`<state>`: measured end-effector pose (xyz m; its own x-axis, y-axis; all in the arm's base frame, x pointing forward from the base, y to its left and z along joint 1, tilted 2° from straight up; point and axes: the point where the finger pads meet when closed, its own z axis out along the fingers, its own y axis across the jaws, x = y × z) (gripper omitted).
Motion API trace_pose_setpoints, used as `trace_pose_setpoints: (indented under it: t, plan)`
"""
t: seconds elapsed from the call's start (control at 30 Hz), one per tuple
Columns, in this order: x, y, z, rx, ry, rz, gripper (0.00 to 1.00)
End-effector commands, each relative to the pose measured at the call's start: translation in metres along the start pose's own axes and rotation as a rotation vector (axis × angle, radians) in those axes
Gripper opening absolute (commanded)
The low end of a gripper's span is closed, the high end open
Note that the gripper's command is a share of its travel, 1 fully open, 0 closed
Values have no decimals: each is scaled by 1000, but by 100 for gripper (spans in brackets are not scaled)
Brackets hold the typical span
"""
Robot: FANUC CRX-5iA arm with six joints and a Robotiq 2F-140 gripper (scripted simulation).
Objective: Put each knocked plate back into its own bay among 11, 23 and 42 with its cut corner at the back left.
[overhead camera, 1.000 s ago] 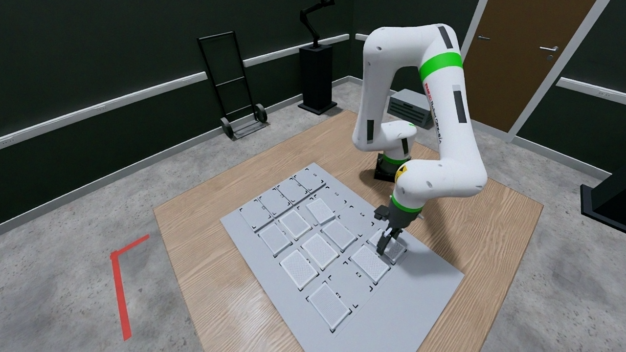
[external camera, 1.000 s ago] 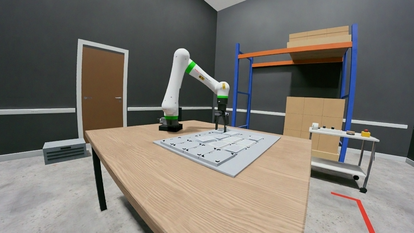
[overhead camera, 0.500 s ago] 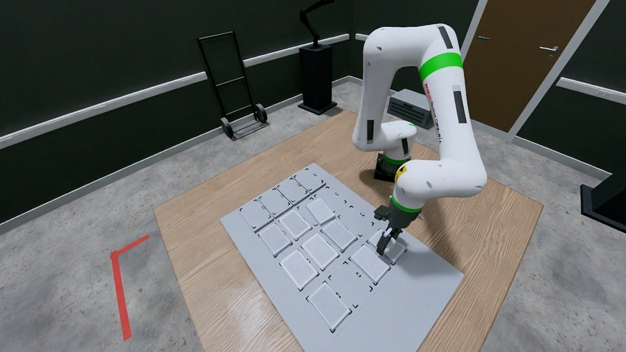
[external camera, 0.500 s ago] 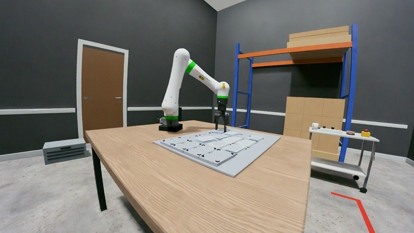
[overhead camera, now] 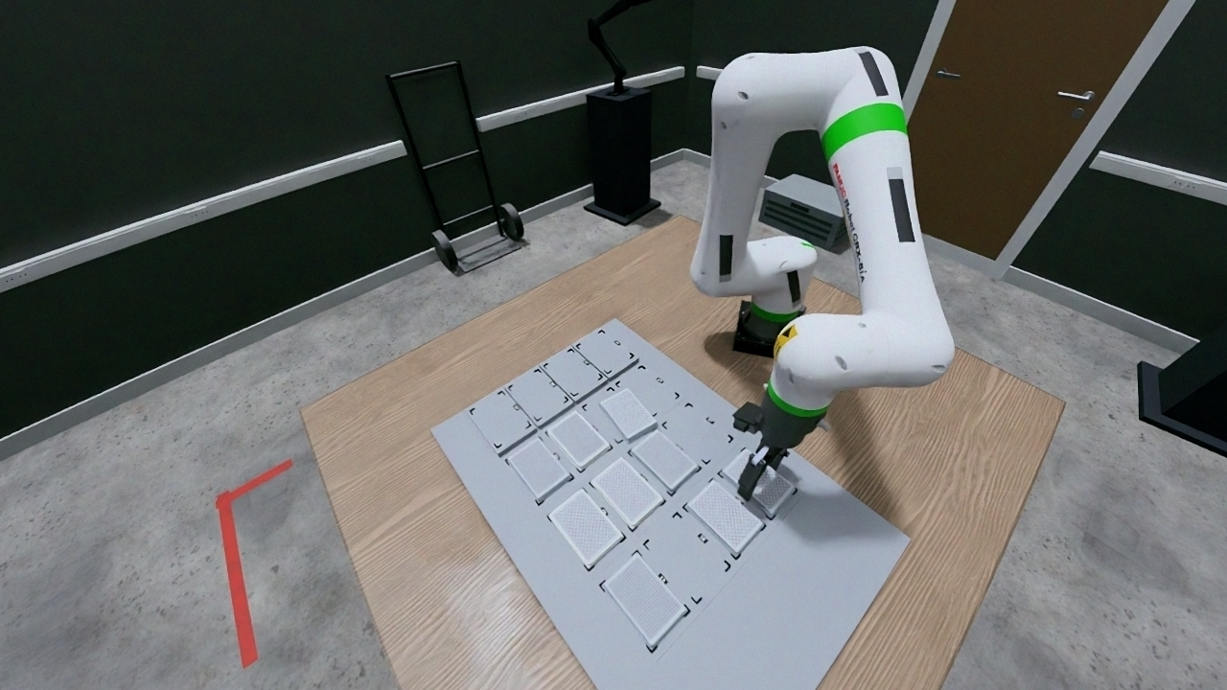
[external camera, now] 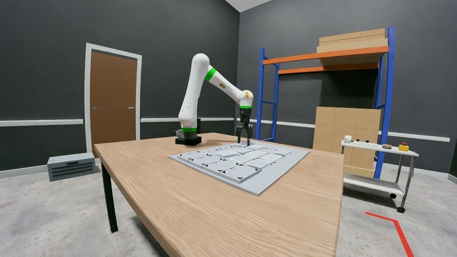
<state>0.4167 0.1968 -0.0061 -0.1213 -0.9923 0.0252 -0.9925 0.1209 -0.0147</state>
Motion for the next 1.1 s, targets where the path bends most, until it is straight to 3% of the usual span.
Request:
trace_pose_setpoints:
  t: [0.0,0.73,0.77,1.07]
  plan:
    - [0,-1,0,1,-1,0,10]
    - [0,-1,0,1,-1,0,10]
    - [0,-1,0,1,-1,0,70]
    - [0,0,0,1,-1,0,70]
